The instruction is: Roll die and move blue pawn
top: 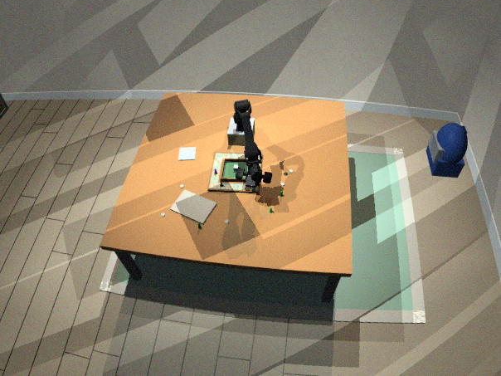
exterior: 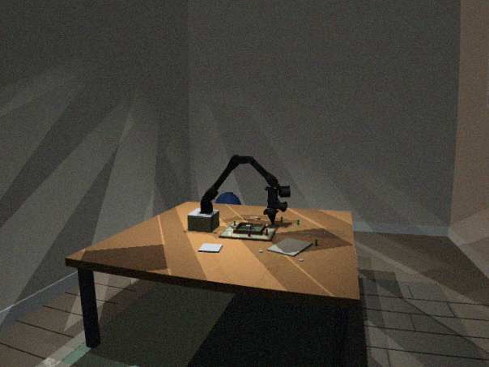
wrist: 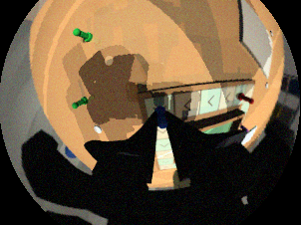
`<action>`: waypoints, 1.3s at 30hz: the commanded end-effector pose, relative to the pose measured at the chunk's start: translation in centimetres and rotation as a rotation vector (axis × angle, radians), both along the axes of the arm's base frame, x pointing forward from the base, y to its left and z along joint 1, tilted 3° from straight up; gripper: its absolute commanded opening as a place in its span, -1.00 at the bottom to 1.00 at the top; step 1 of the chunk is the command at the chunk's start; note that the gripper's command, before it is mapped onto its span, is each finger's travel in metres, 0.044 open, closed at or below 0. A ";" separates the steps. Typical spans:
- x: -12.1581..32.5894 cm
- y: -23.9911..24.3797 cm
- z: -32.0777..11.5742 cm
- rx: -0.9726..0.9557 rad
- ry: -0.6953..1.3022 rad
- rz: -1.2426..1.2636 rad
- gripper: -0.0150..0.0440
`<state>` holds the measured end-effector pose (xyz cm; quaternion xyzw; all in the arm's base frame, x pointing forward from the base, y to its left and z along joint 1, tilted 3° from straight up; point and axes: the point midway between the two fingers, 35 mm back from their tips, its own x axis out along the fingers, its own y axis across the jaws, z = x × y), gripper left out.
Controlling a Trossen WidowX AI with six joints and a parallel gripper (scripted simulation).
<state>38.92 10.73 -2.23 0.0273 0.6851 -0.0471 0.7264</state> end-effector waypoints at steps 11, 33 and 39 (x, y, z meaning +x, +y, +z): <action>0.0 0.0 -0.4 0.000 0.001 0.000 0.22; -10.9 -7.4 11.5 -0.010 0.020 0.037 1.00; -9.3 -6.7 11.4 -0.008 0.001 0.028 1.00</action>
